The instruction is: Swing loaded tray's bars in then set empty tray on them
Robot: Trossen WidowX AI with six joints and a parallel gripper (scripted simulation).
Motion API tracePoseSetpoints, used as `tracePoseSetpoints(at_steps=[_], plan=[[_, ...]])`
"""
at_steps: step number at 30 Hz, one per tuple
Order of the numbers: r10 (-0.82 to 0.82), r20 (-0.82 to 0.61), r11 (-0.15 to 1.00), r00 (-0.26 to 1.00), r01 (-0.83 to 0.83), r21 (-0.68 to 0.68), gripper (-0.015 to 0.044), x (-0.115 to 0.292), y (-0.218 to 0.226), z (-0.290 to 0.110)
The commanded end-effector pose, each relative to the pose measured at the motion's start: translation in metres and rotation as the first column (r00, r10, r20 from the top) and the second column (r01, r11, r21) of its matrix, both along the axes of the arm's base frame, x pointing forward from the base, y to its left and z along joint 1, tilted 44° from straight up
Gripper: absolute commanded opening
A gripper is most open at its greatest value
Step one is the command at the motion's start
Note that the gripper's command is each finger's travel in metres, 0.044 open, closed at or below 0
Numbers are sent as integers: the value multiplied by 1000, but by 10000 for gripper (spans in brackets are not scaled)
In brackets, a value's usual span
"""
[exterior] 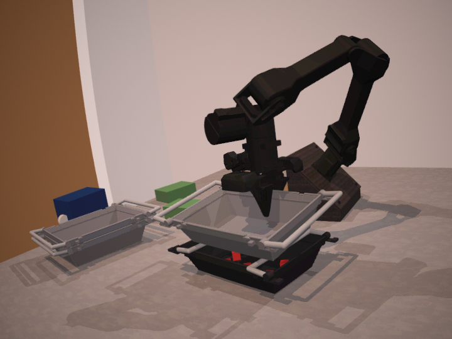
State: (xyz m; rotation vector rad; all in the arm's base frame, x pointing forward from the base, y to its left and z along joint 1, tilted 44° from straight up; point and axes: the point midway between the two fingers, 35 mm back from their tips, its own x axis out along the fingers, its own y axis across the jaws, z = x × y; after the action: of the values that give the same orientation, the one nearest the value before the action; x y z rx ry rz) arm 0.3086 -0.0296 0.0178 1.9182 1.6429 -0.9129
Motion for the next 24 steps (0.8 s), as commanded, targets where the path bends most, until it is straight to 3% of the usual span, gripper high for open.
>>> tracePoseSetpoints(at_steps=[1, 24], plan=[[15, -31, 1000, 999, -14, 5, 0, -6, 7, -4], [6, -12, 1000, 1000, -6, 2, 0, -3, 5, -4]])
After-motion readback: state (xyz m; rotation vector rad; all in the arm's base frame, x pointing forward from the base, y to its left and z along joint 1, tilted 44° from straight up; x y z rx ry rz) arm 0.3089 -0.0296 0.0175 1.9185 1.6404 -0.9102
